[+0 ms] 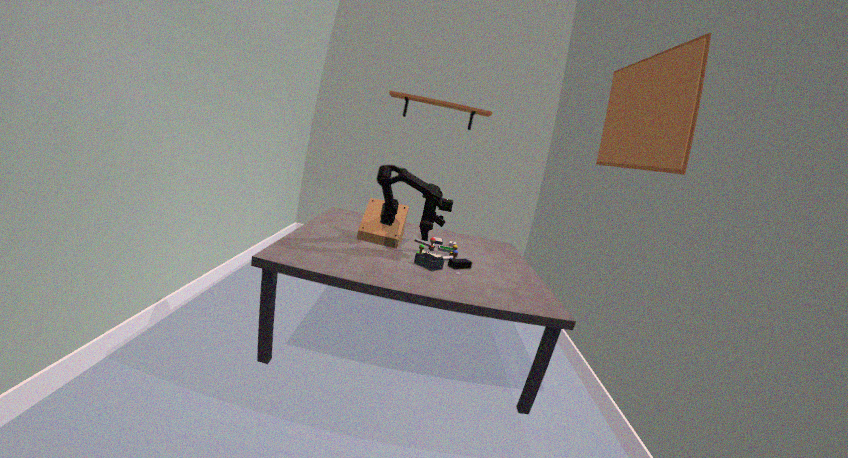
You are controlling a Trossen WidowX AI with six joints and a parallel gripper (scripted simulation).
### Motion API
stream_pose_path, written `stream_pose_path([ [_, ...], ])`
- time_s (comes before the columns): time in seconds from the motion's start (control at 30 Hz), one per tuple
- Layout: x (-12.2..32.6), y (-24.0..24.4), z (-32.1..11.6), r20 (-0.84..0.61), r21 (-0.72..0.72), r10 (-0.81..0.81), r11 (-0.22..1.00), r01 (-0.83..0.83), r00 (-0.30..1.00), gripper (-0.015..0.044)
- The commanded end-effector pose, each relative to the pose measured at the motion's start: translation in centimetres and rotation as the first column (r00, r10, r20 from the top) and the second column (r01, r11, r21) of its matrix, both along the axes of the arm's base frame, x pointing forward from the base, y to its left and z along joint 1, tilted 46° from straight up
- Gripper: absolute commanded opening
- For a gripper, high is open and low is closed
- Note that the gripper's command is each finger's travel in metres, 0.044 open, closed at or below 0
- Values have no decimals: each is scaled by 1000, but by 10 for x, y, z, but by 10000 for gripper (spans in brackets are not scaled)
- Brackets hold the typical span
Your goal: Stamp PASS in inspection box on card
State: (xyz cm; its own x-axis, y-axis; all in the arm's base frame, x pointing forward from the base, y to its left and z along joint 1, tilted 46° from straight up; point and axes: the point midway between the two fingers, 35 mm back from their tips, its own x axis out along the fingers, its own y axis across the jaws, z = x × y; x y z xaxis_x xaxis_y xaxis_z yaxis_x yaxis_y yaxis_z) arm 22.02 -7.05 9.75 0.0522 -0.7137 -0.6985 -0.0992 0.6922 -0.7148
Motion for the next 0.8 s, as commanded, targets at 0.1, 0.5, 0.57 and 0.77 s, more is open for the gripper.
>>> stream_pose_path([
  [0.1,1,-2,-1,-16,-12,14,1000,-14,1000,211],
  [0.5,4,-15,-15,-15,-7,14,1000,-14,1000,211],
  [0.57,4,-17,-17,-15,-7,14,1000,-14,1000,211],
  [0.77,5,-24,-24,-15,-7,14,1000,-14,1000,211],
])
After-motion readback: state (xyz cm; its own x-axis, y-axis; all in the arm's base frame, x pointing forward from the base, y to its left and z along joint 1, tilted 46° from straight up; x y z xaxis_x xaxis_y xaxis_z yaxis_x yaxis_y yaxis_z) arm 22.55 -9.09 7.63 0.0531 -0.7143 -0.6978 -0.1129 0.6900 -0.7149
